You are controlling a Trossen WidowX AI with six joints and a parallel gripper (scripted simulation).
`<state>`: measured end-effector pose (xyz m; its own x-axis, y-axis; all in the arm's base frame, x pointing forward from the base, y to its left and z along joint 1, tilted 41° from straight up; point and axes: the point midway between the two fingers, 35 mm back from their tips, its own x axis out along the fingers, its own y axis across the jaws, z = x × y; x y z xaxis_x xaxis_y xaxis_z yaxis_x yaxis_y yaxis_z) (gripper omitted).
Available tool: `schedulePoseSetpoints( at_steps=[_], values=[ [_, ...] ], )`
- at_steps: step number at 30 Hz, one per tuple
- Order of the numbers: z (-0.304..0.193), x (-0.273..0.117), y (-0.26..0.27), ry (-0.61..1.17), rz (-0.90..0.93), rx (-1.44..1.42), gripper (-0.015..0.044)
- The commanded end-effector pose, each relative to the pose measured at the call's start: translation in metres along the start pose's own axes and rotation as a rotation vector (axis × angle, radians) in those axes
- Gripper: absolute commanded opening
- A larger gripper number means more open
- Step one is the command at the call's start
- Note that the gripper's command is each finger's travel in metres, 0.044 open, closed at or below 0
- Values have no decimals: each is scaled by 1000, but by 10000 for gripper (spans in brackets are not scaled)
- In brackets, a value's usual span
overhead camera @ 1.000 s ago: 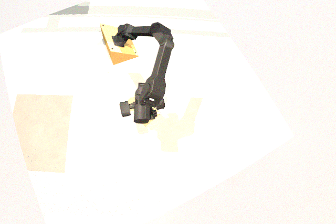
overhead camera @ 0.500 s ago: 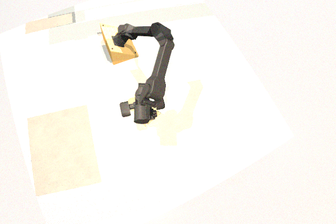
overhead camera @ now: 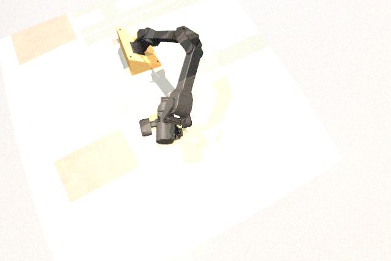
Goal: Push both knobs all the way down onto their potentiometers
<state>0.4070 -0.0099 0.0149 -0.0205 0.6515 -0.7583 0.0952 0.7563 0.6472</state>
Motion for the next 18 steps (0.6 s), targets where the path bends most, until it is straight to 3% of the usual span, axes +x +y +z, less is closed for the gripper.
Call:
schedulePoseSetpoints(
  at_steps=[1, 18],
  values=[
    [0, 0, 0, -2, 3, 4, 0],
    [0, 5, 0, -2, 3, 3, 0]
  ],
)
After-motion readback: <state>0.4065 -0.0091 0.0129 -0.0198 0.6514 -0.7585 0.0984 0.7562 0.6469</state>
